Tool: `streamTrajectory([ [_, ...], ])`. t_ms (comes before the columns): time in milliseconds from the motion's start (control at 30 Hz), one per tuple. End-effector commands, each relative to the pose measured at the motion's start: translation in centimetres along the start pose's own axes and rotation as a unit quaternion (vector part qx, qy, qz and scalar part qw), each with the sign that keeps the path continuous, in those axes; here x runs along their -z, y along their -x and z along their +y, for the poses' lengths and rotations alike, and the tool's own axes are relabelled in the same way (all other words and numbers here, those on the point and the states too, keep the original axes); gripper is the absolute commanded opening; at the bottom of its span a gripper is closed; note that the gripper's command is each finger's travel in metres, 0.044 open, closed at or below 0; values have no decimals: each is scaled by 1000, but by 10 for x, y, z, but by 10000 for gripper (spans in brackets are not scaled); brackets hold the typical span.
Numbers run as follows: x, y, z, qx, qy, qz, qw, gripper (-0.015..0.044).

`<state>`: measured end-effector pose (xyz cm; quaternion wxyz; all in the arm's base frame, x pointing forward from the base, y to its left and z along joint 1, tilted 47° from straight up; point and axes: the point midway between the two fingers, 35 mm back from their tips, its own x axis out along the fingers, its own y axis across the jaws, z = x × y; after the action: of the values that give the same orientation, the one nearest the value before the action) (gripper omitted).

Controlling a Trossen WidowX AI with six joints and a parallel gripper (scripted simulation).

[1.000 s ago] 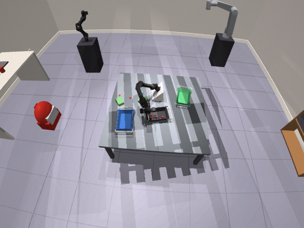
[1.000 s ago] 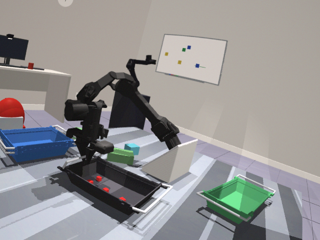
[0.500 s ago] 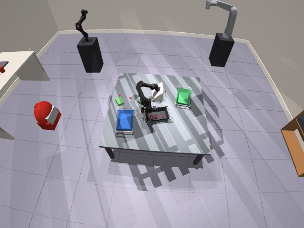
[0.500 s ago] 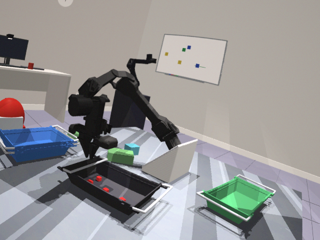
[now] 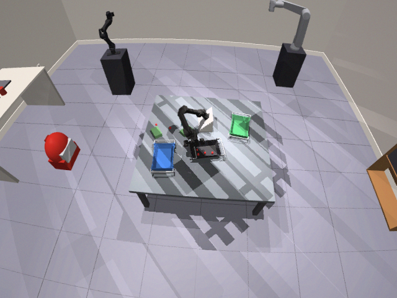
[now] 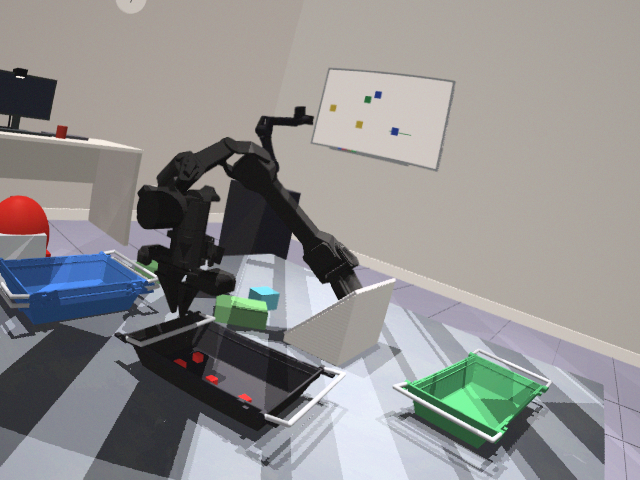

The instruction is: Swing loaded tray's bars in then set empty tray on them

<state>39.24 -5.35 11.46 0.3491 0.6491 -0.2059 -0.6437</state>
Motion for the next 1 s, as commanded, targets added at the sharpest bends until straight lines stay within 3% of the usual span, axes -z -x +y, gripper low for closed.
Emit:
streamTrajectory([
  [0, 0, -1, 0, 0, 2, 0, 1000, 81],
  [400, 0, -1, 0, 0, 2, 0, 1000, 81],
  [567, 0, 33, 2, 9, -8, 19, 1000, 81],
  [600, -1, 9, -2, 2, 13, 1, 1000, 81],
  [767, 15, 10, -51, 9, 281, 7, 959, 81],
  [967, 25, 12, -118, 11, 603, 14, 798, 81],
])
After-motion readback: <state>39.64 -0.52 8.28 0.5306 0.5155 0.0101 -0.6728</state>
